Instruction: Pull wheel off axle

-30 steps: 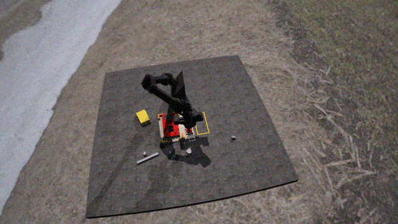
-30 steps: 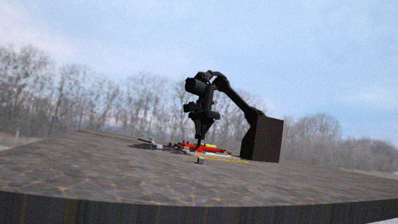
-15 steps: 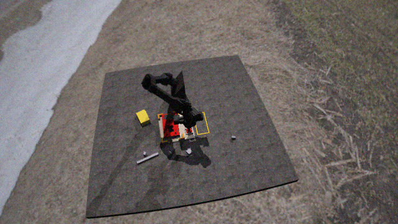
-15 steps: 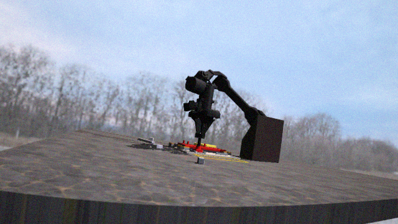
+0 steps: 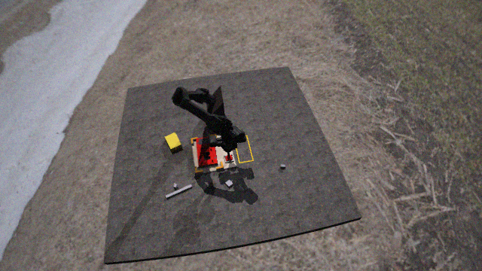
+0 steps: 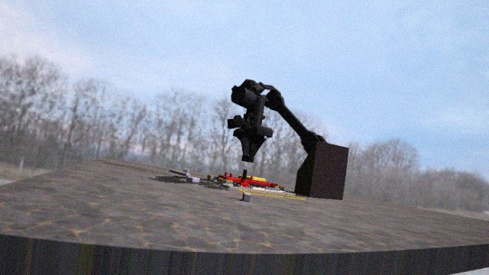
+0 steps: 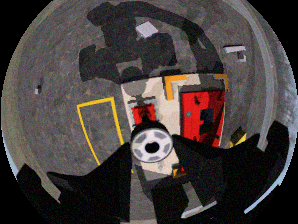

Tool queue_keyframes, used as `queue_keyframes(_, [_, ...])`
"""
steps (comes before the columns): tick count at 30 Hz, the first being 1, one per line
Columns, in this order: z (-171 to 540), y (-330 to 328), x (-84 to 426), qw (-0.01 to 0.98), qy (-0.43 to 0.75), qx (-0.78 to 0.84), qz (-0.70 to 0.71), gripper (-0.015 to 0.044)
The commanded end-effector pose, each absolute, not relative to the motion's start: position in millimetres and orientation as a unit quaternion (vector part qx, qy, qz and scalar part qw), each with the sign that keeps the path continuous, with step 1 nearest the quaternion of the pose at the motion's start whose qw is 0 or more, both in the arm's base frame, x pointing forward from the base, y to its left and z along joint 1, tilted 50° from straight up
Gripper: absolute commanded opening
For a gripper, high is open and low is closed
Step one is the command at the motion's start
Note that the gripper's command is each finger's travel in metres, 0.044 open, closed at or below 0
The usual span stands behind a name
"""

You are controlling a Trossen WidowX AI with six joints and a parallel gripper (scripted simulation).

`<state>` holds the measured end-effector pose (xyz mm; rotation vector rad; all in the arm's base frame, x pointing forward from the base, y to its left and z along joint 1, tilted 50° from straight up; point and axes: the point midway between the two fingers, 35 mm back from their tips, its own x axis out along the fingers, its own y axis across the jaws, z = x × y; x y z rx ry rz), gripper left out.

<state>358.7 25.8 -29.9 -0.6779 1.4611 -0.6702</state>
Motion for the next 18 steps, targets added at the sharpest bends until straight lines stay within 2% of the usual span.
queue_keyframes(1, [-22, 35, 359, 0.647, 0.639, -0.293, -0.295, 0.0])
queue_keyframes(18, [-90, 95, 307, 0.648, 0.64, -0.291, -0.293, 0.0])
